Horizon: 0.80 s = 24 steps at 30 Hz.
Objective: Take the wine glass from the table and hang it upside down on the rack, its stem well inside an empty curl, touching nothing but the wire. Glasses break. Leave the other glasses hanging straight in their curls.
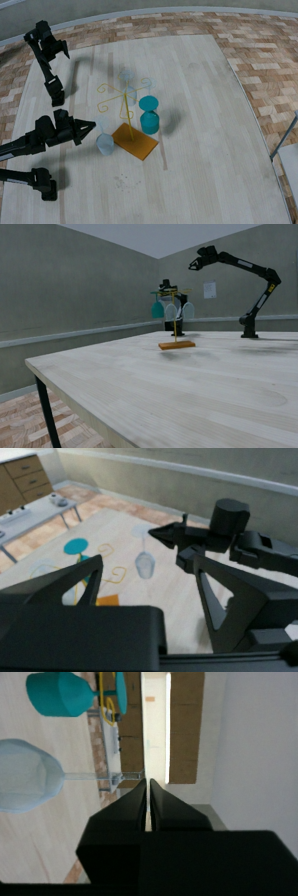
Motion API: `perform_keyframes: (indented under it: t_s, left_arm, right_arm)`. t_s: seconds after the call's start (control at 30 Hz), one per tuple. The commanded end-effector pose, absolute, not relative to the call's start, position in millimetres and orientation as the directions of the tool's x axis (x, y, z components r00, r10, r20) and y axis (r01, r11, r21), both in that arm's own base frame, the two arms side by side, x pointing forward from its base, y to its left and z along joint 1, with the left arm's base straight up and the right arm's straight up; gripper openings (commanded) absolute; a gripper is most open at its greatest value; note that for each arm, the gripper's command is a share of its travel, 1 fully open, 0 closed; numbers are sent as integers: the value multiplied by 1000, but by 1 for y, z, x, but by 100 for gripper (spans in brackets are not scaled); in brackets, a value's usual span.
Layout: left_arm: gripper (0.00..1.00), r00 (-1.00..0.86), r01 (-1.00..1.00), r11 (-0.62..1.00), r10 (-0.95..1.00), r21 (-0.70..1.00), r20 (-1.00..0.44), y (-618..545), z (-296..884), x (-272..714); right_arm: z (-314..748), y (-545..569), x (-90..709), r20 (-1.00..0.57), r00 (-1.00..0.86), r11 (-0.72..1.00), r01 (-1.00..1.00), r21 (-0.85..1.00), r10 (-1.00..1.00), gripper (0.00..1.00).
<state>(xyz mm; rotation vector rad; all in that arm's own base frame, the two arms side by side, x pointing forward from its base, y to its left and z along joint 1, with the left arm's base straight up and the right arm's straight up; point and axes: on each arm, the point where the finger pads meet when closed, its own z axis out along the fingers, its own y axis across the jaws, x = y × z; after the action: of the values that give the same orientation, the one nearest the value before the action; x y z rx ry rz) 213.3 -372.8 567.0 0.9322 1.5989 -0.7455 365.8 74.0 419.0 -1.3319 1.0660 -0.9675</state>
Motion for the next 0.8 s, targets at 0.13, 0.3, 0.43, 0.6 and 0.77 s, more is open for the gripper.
perform_keyframes:
  t_s: [0.13,0.3,0.43,0.6,0.77]
  left_arm:
    - [90,-65,866,500,93,-9,-994,-364,617,209]
    - [90,-65,866,500,93,-9,-994,-364,617,209]
    - [90,-65,866,500,93,-9,-994,-364,617,209]
    - [90,-65,866,500,93,-9,-994,-364,617,209]
    - [90,-88,848,529,121,-11,-989,-352,600,215]
  right_arm:
    - [455,89,367,-4,282,14,34,-999,-959,0]
    - [463,87,369,-4,264,17,45,-999,-965,0]
    - [464,87,368,-4,264,17,48,-999,-965,0]
    - [465,90,367,-4,270,16,42,-999,-963,0]
    - [460,94,369,-5,276,14,33,-999,-961,0]
